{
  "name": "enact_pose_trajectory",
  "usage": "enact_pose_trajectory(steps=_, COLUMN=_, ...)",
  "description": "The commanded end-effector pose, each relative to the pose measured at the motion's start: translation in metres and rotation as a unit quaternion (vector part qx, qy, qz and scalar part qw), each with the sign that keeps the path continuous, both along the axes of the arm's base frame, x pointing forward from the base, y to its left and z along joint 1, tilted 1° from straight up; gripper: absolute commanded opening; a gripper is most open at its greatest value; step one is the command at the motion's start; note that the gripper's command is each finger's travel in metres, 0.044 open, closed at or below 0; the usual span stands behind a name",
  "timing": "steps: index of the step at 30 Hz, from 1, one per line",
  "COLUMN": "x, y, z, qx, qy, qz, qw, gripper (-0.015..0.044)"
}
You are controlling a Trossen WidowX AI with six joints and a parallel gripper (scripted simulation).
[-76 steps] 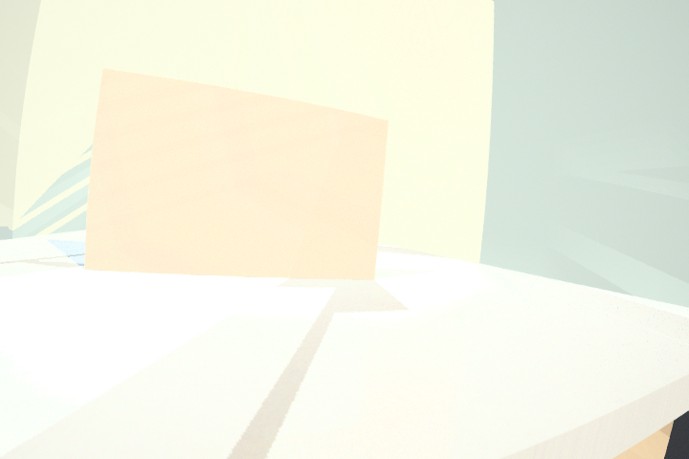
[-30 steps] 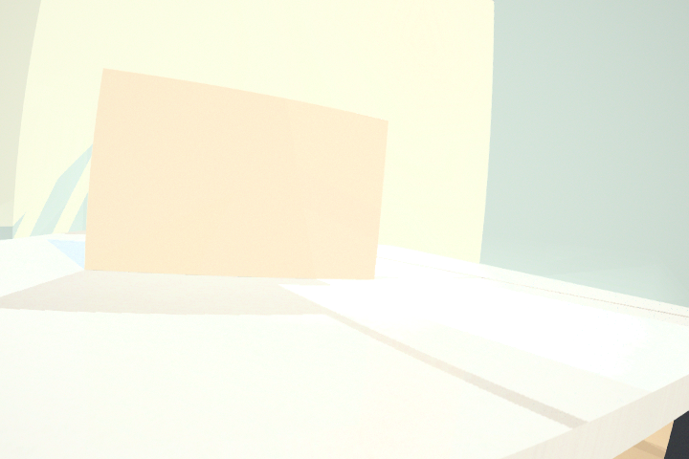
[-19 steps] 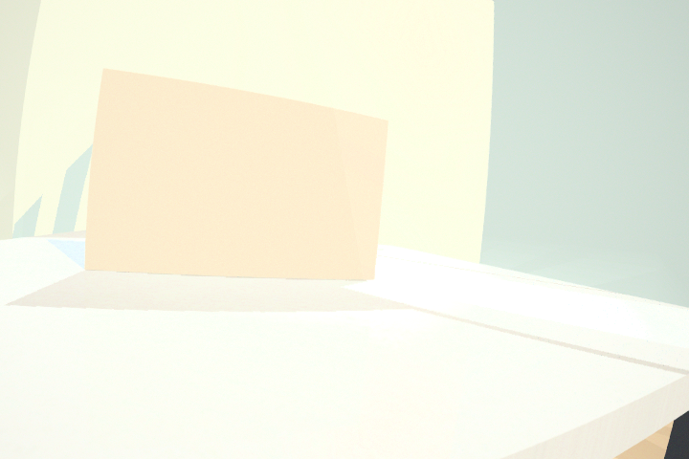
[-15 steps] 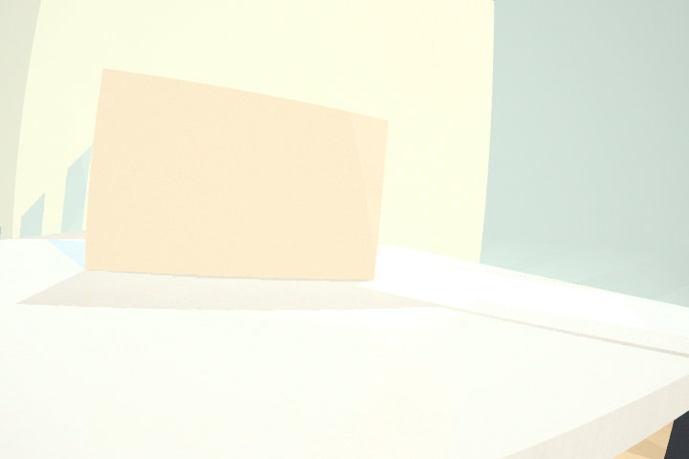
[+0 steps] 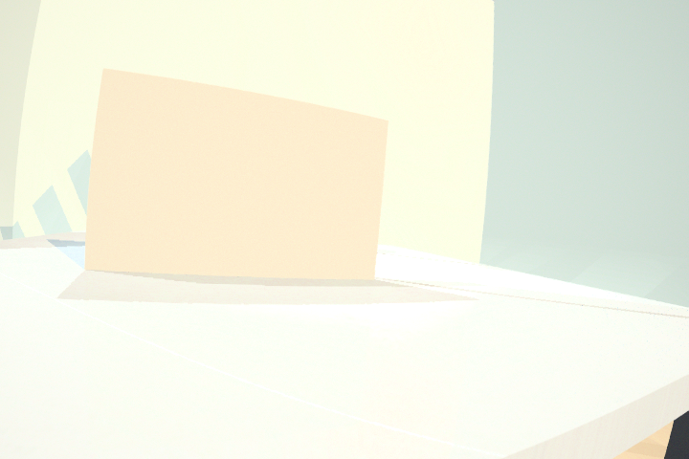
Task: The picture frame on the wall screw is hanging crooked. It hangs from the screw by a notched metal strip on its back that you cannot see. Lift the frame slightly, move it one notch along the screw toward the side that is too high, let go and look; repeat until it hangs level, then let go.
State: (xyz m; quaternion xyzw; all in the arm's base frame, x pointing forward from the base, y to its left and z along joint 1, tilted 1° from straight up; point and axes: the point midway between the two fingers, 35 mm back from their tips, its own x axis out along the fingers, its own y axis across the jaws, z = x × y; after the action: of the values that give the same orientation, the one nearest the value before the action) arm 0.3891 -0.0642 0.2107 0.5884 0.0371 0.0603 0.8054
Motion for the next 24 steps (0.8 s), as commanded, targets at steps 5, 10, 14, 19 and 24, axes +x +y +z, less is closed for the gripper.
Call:
enact_pose_trajectory(steps=5, x=-0.0002, y=0.0019, z=0.0059, qx=0.000, qy=-0.004, qz=0.002, qw=1.000, gripper=0.0000)
enact_pose_trajectory(steps=10, x=-0.0003, y=0.0023, z=0.0073, qx=0.000, qy=-0.004, qz=0.002, qw=1.000, gripper=0.0000)
enact_pose_trajectory(steps=14, x=-0.0004, y=0.0026, z=0.0080, qx=0.000, qy=-0.004, qz=0.002, qw=1.000, gripper=0.0000)
enact_pose_trajectory(steps=19, x=-0.0004, y=0.0028, z=0.0086, qx=0.000, qy=-0.004, qz=0.002, qw=1.000, gripper=0.0000)
enact_pose_trajectory(steps=24, x=-0.0005, y=0.0029, z=0.0092, qx=0.000, qy=-0.004, qz=0.002, qw=1.000, gripper=0.0000)
